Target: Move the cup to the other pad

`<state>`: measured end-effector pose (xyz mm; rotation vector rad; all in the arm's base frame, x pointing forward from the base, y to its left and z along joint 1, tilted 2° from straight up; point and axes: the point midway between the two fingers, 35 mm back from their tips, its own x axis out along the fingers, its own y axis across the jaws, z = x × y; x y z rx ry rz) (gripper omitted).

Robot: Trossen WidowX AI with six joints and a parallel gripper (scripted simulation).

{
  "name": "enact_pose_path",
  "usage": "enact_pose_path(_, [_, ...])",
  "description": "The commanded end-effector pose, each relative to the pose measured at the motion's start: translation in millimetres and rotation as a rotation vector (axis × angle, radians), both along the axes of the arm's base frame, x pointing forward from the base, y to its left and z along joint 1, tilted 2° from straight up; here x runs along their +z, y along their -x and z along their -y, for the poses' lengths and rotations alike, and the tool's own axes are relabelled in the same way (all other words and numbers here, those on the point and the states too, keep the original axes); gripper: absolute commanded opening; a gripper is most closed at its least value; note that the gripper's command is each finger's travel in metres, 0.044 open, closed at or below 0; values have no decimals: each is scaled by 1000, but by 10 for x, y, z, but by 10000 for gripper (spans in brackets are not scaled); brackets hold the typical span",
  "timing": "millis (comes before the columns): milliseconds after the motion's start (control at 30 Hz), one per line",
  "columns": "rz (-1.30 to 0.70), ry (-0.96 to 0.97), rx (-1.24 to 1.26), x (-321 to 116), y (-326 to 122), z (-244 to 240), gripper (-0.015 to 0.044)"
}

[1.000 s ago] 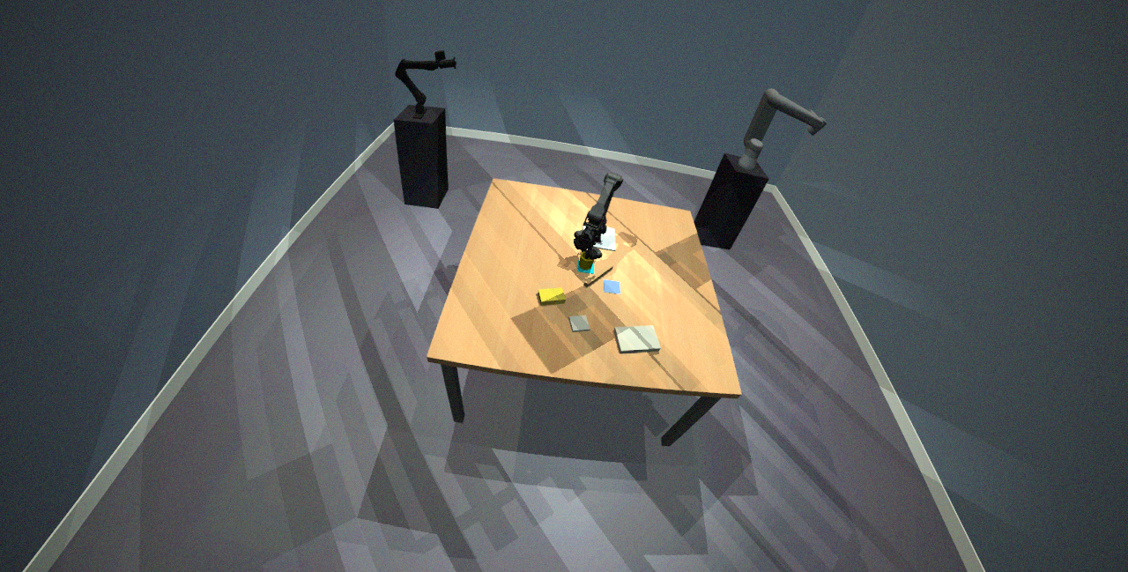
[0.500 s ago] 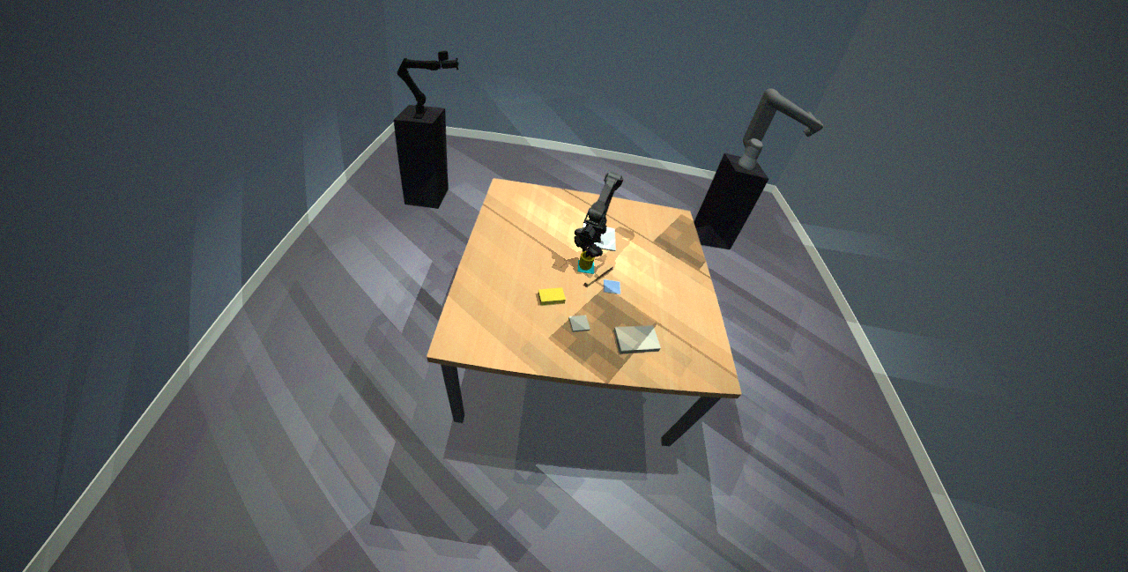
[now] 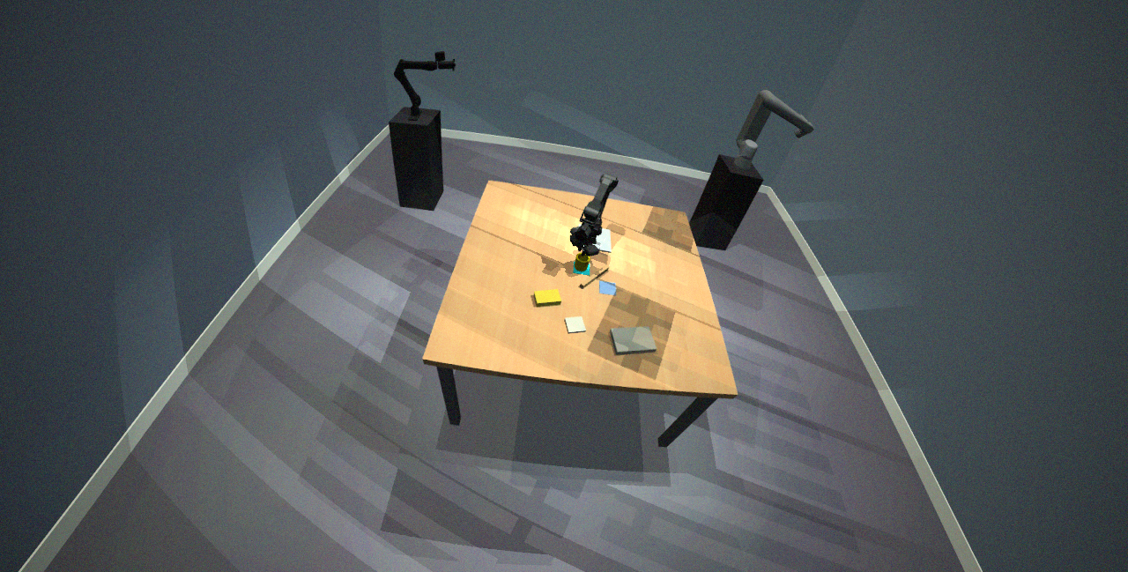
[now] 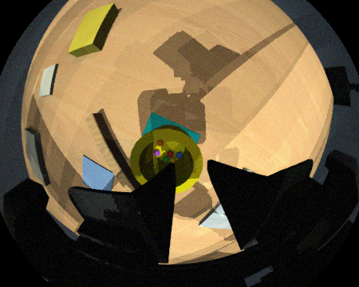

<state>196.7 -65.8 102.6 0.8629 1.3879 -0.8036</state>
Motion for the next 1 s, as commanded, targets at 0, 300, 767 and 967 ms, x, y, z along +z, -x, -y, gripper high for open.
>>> enact_pose_path(0, [1, -2, 5, 55, 0, 0, 147])
enact_pose_path(300, [1, -3, 6, 149, 5, 8, 147])
enact_pose_path(767, [0, 0, 2, 189, -1, 14, 440])
enact_pose_path(967, [0, -1, 3, 370, -6, 24, 440])
